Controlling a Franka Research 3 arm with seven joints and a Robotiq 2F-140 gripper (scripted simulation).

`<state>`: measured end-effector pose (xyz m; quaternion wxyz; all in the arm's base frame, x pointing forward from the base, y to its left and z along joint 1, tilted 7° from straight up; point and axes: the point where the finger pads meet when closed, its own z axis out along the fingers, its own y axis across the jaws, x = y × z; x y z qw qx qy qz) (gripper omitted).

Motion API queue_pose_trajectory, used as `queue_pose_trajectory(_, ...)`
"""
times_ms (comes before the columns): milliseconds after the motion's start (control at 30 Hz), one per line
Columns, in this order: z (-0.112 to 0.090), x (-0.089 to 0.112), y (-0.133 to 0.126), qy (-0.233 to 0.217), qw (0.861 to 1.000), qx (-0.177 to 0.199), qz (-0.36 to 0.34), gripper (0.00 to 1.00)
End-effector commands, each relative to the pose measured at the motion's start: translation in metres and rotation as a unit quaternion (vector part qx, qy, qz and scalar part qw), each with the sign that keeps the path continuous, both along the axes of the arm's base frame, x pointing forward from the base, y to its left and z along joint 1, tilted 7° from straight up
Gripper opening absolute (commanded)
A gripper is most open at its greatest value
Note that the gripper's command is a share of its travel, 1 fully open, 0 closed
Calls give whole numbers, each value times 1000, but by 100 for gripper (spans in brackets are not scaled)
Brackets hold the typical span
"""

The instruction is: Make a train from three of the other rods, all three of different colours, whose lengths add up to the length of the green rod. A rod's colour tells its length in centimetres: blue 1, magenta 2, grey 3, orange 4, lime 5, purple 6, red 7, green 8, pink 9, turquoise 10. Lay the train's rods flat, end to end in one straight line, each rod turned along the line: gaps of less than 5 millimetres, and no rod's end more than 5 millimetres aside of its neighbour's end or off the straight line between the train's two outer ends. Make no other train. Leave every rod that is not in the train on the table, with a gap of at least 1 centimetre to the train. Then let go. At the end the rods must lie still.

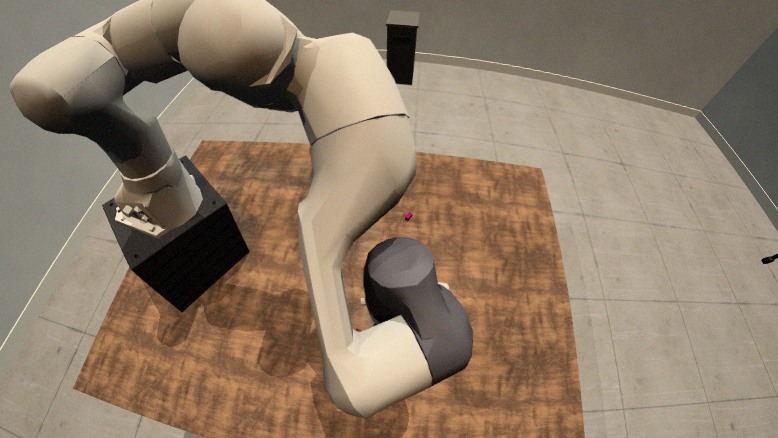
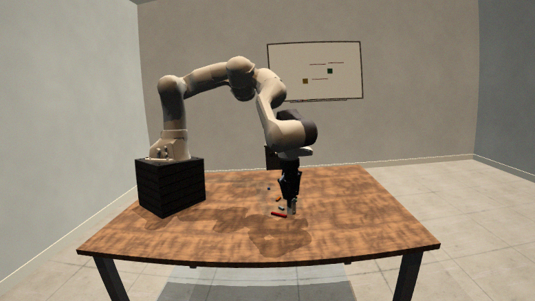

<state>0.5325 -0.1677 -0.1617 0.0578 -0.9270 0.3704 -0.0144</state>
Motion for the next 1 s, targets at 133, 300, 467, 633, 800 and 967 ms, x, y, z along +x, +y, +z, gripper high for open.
queue_pose_trajectory(133, 0, 1, -1, -1, 1000, -1, -4, 3)
queue_pose_trajectory(300, 6, 0, -2, -1, 1000, -1, -4, 3)
queue_pose_trajectory(467, 26, -1, -4, -1, 1000, -1, -4, 3)
queue_pose_trajectory(633, 64, -4, -7, -1, 1000, -1, -4, 3)
queue_pose_trajectory(800, 92, -6, -10, -1, 1000, -1, -4, 3)
queue_pose_trajectory(967, 99, -6, -11, -1, 1000, -1, -4, 3)
